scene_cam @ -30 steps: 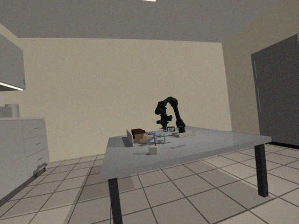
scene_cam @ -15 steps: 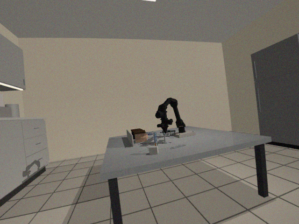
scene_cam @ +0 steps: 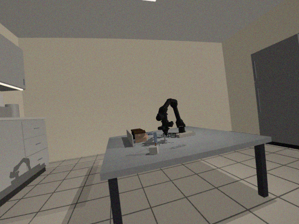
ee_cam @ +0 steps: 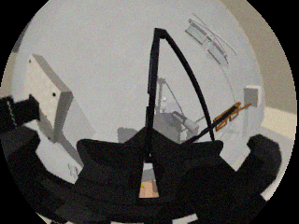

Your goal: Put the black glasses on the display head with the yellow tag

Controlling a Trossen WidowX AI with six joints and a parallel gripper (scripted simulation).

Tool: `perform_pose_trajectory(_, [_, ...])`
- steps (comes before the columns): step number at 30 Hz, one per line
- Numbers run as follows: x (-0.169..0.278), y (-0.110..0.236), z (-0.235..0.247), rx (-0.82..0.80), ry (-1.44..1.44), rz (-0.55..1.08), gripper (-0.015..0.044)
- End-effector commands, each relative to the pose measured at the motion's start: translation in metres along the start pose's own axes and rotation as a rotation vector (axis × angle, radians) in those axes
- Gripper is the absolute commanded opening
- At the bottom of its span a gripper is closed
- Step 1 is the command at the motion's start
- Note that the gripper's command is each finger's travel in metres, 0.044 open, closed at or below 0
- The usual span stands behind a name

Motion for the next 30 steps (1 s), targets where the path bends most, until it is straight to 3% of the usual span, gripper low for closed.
perform_pose_trajectory(1, [-0.004,0.0,0.003,0.004,-0.002,0.003,0.0])
perform_pose_trajectory(30, [-0.024,0.0,0.014,0.003,-0.002,0.001,0.0])
Point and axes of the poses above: the point midway between the two fingers, 35 mm back from their tips, its own y axis back along the fingers, its own z axis across the jaws, x = y × z, the point moved 4 cm from there along y, back along the fingers
